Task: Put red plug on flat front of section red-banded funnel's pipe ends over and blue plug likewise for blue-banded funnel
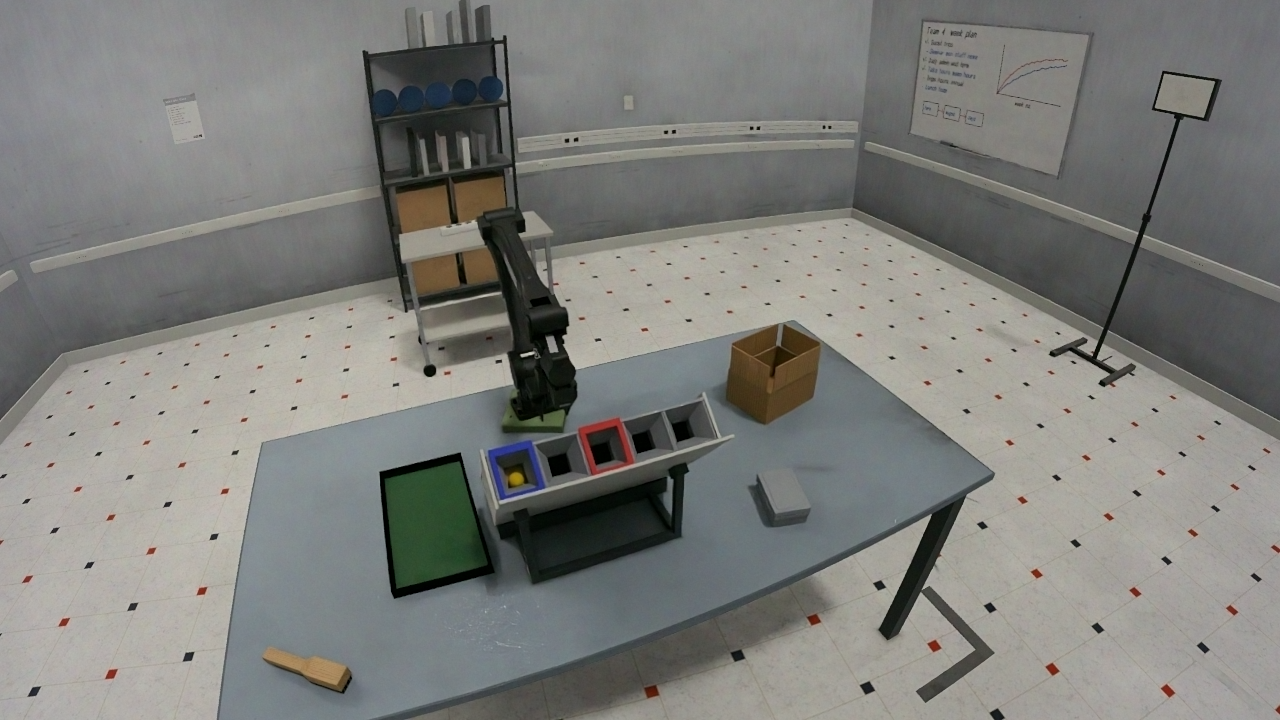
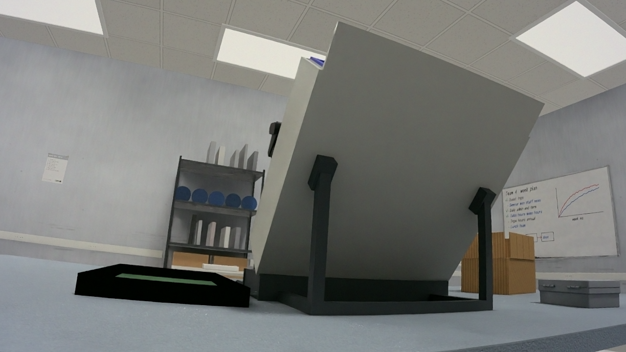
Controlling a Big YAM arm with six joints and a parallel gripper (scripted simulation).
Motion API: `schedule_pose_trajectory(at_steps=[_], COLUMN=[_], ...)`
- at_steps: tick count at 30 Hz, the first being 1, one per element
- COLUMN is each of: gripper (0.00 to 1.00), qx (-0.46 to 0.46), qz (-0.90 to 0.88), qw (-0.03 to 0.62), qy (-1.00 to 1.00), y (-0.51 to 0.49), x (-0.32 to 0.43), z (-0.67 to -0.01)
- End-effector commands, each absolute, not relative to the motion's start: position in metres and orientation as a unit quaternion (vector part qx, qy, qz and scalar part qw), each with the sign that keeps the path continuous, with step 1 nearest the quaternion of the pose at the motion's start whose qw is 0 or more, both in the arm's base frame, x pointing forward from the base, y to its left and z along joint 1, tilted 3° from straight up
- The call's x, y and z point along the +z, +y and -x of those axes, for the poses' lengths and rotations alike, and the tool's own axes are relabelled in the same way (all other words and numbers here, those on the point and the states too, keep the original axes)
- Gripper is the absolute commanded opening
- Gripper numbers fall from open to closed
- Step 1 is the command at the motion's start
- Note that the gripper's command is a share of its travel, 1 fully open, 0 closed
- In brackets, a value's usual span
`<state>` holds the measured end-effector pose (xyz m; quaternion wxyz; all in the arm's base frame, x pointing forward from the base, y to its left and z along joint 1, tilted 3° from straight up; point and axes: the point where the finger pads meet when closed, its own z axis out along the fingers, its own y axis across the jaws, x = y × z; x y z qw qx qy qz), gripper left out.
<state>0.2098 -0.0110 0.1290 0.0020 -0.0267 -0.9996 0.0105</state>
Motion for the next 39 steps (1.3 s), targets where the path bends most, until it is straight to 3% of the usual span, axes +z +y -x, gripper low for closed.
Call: schedule_pose_trajectory(at_steps=[1,24,39], gripper=[0.59,0.59,0.59], qx=[0.009,0.009,0.009], qz=[0.028,0.029,0.029], qw=[-0.027,-0.027,-0.027], qy=[-0.999,-0.999,-0.999], y=[-0.009,-0.009,-0.012], x=[0.154,0.161,0.271], z=[-0.234,-0.24,-0.292])
